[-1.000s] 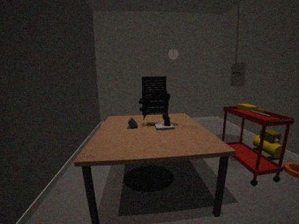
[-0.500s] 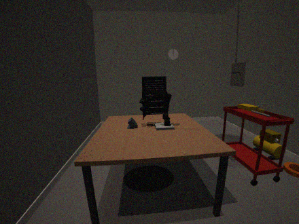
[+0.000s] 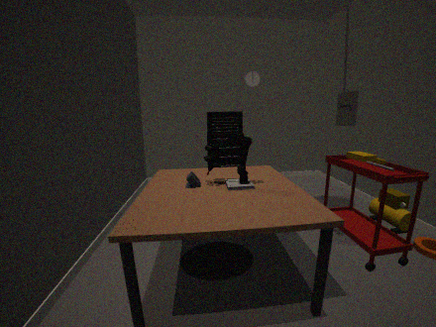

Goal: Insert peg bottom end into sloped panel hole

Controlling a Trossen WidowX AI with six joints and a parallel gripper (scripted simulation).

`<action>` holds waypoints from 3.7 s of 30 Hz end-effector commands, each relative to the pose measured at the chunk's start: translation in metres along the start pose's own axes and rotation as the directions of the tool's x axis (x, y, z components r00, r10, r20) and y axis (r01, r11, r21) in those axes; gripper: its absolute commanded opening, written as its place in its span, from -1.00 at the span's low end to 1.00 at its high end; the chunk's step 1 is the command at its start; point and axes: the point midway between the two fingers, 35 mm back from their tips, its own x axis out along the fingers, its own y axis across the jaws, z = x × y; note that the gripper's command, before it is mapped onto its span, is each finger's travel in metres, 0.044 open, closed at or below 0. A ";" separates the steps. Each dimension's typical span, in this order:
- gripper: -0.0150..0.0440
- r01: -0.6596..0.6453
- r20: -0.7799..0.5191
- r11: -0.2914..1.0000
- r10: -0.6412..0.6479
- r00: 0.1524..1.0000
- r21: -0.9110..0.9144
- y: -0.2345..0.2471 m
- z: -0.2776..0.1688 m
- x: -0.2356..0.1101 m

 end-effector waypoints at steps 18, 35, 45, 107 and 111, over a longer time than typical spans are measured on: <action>-0.49 0.097 0.110 0.992 -0.087 0.990 -0.087 0.003 0.008 -0.003; -0.49 0.177 0.191 0.973 -0.147 0.970 -0.148 0.006 0.013 -0.005; -0.49 0.227 0.238 0.957 -0.181 0.954 -0.181 0.008 0.016 -0.007; -0.49 0.411 0.402 0.874 -0.289 0.869 -0.258 0.001 0.049 0.035; -0.49 0.411 0.402 0.874 -0.290 0.868 -0.258 0.001 0.049 0.036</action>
